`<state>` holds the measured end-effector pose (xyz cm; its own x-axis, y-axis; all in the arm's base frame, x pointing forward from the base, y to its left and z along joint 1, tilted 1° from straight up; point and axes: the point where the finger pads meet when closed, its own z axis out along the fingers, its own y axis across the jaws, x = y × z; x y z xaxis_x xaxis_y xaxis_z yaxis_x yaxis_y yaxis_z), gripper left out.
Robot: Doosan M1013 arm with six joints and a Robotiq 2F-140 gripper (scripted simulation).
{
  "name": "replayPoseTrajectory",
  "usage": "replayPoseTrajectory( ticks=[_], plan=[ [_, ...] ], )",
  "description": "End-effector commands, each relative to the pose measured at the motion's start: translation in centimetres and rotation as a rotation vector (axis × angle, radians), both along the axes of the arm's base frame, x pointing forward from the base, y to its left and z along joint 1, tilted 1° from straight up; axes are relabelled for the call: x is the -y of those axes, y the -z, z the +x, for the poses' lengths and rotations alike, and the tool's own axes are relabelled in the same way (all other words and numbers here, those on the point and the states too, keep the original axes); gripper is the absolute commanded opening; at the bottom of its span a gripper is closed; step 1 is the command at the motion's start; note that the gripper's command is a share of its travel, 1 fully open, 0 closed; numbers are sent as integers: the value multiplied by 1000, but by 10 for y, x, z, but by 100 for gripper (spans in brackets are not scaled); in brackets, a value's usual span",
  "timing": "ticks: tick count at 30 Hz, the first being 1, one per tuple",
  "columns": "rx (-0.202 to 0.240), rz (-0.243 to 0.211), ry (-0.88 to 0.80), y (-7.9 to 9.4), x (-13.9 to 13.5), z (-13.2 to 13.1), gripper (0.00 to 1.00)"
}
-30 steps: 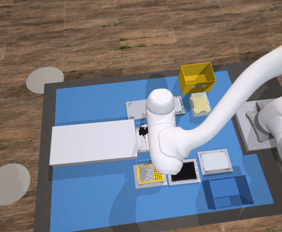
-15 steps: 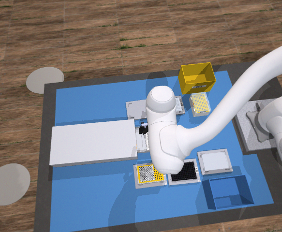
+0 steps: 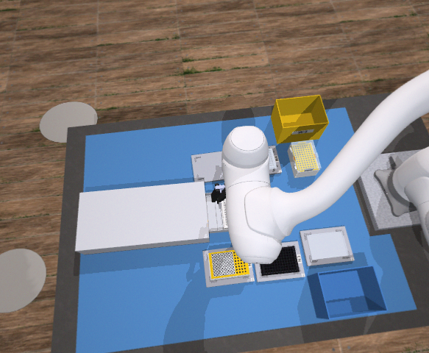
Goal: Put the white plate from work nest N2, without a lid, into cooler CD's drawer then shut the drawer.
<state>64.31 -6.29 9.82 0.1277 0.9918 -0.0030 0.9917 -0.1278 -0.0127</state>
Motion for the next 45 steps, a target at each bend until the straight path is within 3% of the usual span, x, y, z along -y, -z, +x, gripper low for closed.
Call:
replayPoseTrajectory(
  ticks=[1,29,45],
  plan=[
    [0,0,0,-1,0,0,66],
    [0,0,0,-35,0,0,66],
    [0,0,0,-35,0,0,66]
  ],
)
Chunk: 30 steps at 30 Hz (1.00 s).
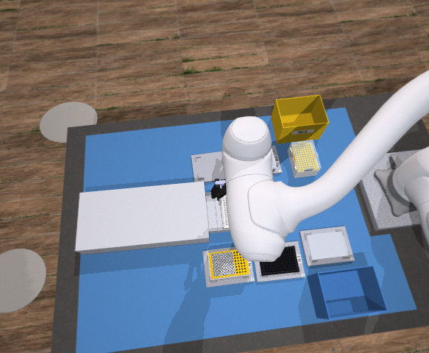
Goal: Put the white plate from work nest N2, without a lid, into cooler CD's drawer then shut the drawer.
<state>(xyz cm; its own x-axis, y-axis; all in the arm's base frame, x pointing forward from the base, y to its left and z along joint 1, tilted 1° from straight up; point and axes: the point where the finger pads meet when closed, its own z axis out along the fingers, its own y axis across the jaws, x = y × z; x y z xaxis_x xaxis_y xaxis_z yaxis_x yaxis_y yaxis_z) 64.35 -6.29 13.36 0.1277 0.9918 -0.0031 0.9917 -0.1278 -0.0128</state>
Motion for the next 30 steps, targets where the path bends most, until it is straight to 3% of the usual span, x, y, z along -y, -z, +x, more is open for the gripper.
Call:
replayPoseTrajectory(
  ticks=[1,24,30],
  plan=[
    [0,0,0,0,0,0,66],
    [0,0,0,0,0,0,66],
    [0,0,0,5,-3,-23,64]
  ],
)
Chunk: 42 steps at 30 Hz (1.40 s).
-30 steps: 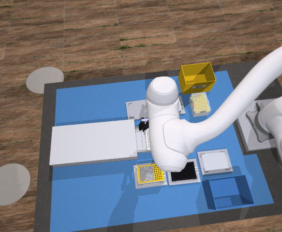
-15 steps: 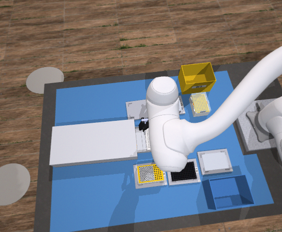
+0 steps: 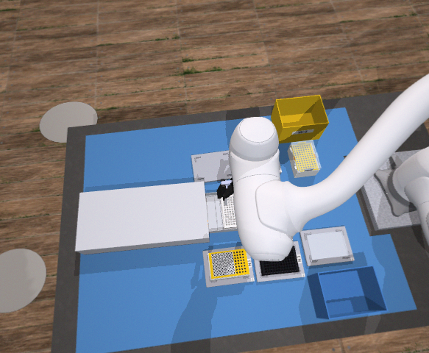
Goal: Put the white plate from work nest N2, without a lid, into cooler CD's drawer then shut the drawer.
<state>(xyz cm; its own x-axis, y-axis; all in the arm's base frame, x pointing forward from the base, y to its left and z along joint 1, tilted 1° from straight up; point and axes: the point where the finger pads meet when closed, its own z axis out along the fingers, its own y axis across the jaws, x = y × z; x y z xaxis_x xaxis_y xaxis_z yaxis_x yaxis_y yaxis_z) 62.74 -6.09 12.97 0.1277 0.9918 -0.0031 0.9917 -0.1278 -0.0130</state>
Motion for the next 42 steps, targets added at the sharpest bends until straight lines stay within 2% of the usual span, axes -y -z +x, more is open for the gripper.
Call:
replayPoseTrajectory(
  ticks=[1,20,21,37,42],
  plan=[
    [0,0,0,2,-1,-10,63],
    [0,0,0,17,-10,-76,55],
    [0,0,0,18,-10,-80,0],
    [0,0,0,31,-17,-134,0],
    [0,0,0,31,-17,-134,0]
  ],
)
